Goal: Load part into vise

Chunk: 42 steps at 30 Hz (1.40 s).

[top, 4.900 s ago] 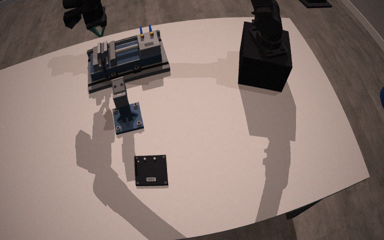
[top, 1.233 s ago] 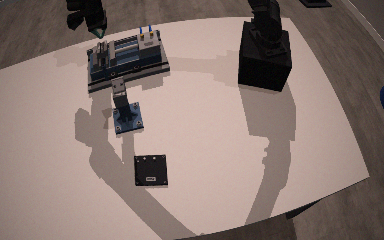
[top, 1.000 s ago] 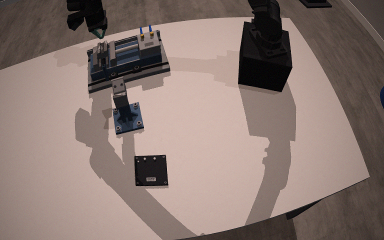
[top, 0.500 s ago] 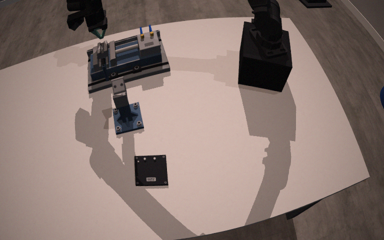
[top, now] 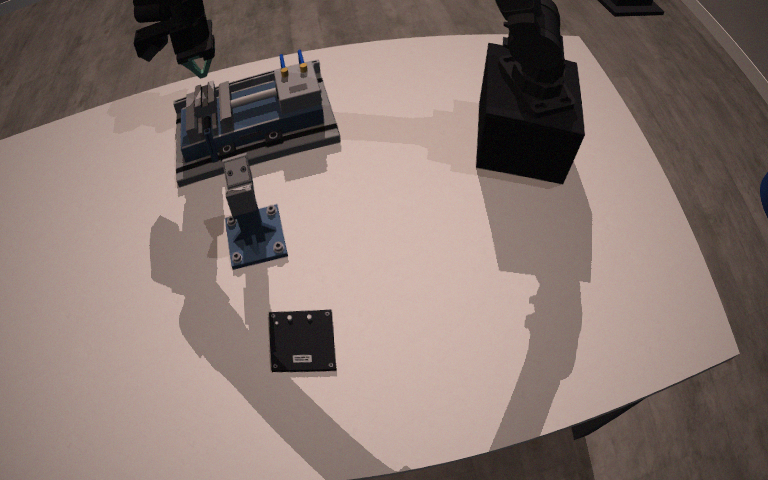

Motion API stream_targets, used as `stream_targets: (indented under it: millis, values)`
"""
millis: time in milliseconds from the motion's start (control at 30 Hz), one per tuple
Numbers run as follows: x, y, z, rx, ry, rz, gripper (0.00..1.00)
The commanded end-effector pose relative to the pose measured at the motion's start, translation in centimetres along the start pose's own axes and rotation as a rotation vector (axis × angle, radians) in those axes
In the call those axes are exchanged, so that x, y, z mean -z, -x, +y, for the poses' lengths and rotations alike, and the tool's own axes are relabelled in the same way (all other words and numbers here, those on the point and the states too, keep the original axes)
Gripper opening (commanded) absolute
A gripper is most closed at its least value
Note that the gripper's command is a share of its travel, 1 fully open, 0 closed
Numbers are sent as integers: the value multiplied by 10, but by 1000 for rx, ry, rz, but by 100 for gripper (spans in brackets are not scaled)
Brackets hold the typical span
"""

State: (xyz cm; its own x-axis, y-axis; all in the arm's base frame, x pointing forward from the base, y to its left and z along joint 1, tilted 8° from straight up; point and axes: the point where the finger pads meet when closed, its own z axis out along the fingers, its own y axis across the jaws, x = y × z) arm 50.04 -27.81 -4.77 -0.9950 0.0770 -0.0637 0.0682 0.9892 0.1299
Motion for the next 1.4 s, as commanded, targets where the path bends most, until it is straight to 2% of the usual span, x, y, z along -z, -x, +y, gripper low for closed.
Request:
stream_targets:
  millis: [0,267,1367]
  values:
    - [5,7,8,8,-7,-17,0]
    - [13,9,8,9,-13,-30,0]
    - [13,9,7,8,-14,-30,0]
